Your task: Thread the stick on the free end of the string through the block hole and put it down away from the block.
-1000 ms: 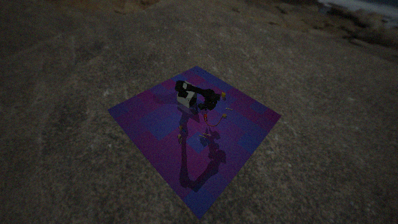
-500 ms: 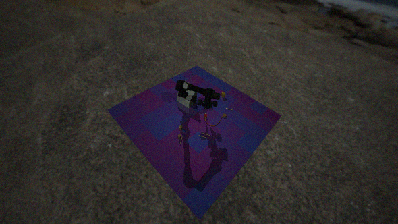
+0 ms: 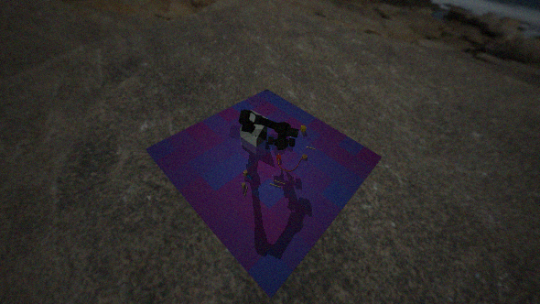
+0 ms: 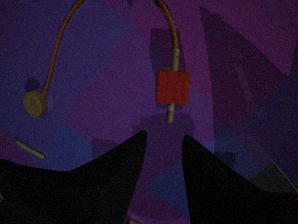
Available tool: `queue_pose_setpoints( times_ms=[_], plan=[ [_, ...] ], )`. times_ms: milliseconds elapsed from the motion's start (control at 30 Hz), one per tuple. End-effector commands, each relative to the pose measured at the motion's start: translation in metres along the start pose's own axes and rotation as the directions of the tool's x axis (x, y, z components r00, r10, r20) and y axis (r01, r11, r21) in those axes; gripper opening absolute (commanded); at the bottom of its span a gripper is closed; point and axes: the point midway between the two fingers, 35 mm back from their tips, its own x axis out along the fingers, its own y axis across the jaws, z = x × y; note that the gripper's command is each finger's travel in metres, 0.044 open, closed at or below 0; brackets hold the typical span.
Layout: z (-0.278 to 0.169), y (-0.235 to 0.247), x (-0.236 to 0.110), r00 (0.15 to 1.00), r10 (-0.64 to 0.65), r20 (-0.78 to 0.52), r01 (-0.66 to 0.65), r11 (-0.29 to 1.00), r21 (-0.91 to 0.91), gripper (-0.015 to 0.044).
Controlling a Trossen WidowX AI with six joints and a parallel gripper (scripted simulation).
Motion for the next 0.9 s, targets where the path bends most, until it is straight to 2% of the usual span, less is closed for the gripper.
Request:
queue_pose_setpoints(
  times_ms=[0, 867],
  plan=[
    [-0.002, -0.001, 0.009, 1.0, -0.011, 0.001, 0.011, 1.0, -0.011, 0.0121],
    [-0.002, -0.003, 0.052, 1.0, -0.013, 0.004, 0.013, 1.0, -0.011, 0.0121]
  ],
)
